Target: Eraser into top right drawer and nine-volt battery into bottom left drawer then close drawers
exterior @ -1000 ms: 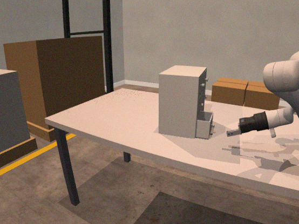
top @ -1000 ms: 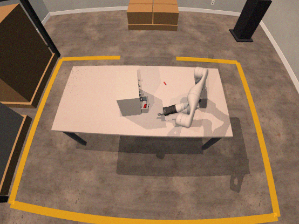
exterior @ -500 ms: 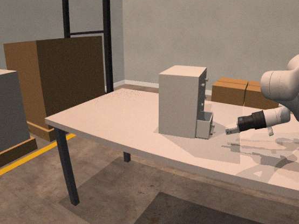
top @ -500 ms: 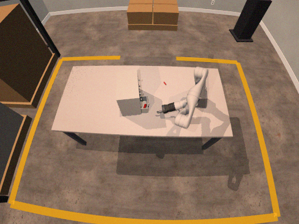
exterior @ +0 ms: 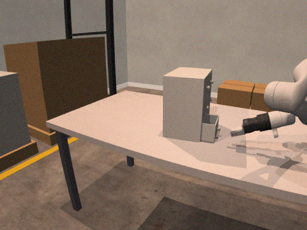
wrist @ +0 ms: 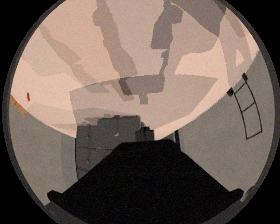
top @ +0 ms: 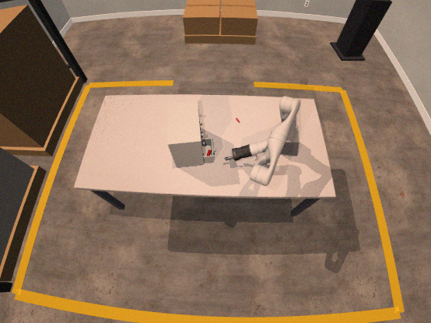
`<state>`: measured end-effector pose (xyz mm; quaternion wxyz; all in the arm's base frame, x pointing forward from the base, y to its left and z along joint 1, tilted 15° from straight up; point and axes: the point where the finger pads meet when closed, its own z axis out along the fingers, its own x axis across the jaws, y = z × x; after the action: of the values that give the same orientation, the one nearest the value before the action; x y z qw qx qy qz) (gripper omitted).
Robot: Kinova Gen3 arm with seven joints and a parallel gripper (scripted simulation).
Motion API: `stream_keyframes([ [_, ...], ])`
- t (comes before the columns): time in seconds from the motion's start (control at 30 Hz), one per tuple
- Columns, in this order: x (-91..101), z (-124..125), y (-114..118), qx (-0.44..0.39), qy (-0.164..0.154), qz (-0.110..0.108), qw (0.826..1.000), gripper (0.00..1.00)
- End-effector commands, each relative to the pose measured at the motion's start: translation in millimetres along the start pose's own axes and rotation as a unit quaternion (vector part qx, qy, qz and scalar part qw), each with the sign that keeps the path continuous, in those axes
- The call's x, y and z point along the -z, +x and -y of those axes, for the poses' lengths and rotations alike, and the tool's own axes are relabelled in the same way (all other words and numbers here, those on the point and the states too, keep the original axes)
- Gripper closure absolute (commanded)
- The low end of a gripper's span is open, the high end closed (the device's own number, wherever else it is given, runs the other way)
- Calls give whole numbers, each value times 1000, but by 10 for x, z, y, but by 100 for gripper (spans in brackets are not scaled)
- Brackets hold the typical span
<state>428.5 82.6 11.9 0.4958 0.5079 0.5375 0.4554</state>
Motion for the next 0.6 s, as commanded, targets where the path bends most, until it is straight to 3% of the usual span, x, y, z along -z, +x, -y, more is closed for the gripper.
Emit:
stream_keyframes([
  [0.0,-1,25,-69,3,3,-1,1000,100],
  [0.57,-59,60,-318,3,3,-1,1000,100],
])
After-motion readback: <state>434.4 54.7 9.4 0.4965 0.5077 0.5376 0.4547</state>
